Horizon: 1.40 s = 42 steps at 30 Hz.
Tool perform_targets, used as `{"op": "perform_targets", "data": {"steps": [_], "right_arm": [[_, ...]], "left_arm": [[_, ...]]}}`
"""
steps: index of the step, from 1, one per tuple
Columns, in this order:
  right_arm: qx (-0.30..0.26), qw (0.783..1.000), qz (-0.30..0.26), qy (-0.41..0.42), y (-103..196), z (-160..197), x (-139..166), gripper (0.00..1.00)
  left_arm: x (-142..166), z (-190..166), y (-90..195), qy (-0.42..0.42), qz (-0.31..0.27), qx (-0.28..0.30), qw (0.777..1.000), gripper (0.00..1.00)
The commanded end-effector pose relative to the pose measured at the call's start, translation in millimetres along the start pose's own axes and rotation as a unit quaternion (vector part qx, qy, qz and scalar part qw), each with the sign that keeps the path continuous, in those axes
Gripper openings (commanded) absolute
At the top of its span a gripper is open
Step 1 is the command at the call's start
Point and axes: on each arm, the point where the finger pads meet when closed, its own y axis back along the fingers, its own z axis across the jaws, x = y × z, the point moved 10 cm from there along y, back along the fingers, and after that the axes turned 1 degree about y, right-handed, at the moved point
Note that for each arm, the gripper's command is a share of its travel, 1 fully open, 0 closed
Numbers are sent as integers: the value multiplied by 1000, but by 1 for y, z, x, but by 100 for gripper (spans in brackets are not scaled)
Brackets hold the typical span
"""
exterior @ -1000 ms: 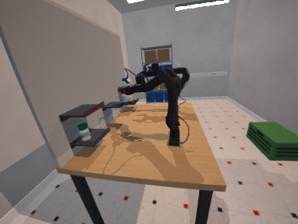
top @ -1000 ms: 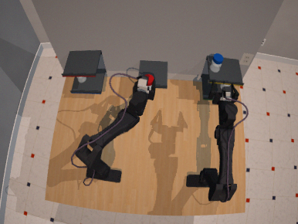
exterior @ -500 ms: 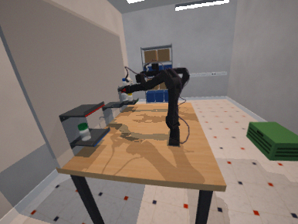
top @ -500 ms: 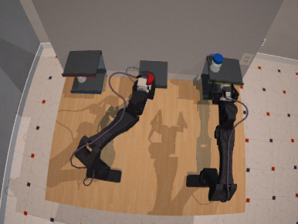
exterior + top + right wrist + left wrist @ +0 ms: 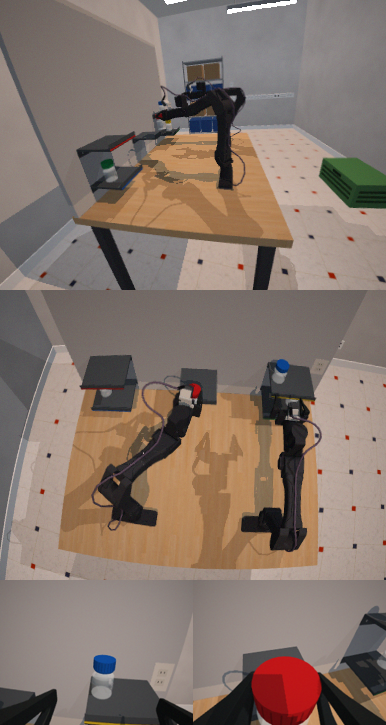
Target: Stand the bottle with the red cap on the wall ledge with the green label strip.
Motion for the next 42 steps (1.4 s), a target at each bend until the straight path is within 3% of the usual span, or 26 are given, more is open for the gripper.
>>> {"op": "perform_targets", "data": {"steps": [1,20,42], "right_arm": [[1,1000,-7,0,0,1,-6,100],[1,1000,-7,0,0,1,-6,100],[1,1000,-7,0,0,1,-6,100]], "left_arm": [[-36,2,-11,23,-64,5,998,50],[-41,2,-68,35,-83,2,996,50],[-47,6,-72,32,-91,-4,995,50]]}}
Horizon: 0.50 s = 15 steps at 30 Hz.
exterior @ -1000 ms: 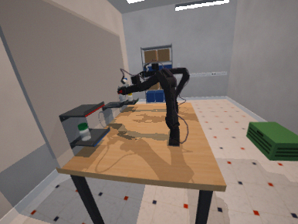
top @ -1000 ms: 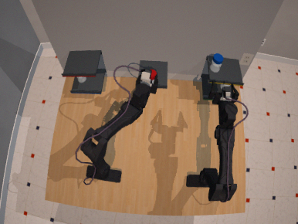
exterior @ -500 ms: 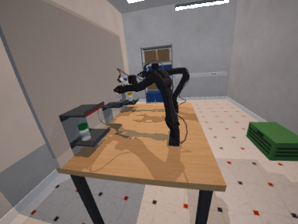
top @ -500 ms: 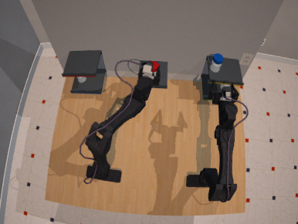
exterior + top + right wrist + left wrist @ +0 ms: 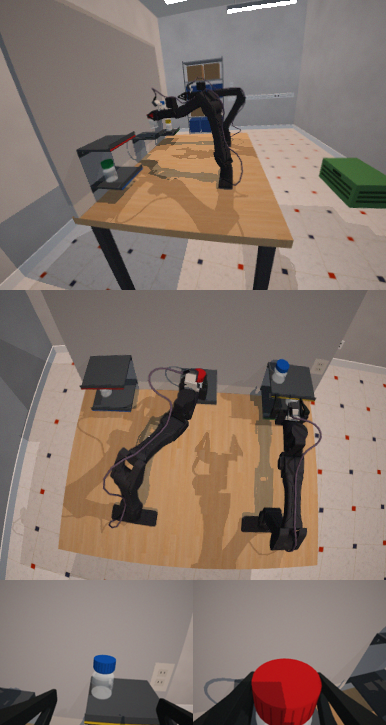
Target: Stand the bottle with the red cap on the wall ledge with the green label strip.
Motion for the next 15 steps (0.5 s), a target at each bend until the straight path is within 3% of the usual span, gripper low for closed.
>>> {"op": "perform_targets", "data": {"steps": [1,15], "right_arm": [[1,1000,-7,0,0,1,-6,100],[1,1000,-7,0,0,1,-6,100]], "left_arm": [[-41,4,-1,20,-65,-1,998,50],[-39,4,0,22,-76,0,997,50]]}}
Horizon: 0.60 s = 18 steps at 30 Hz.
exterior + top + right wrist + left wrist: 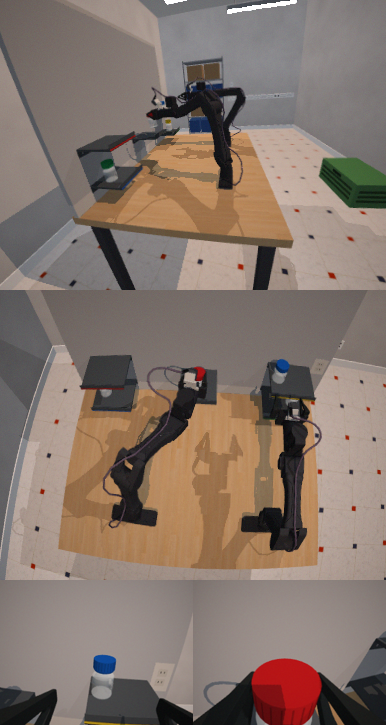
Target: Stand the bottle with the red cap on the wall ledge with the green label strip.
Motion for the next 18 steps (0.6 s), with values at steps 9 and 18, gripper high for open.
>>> {"op": "perform_targets", "data": {"steps": [9,18], "right_arm": [[1,1000,-7,0,0,1,-6,100],[1,1000,-7,0,0,1,-6,100]], "left_arm": [[-8,2,0,17,-64,3,998,50],[2,2,0,17,-52,3,998,50]]}}
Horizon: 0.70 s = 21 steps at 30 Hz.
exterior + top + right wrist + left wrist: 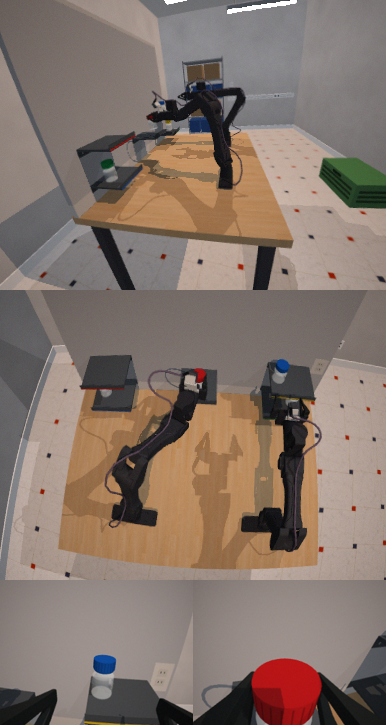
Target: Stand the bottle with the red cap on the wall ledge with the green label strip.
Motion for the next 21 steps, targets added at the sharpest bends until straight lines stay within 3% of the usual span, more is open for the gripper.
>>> {"op": "perform_targets", "data": {"steps": [1,21], "right_arm": [[1,1000,-7,0,0,1,-6,100],[1,1000,-7,0,0,1,-6,100]], "left_arm": [[-21,2,3,15,-47,2,999,50],[-19,1,3,13,-40,4,999,50]]}}
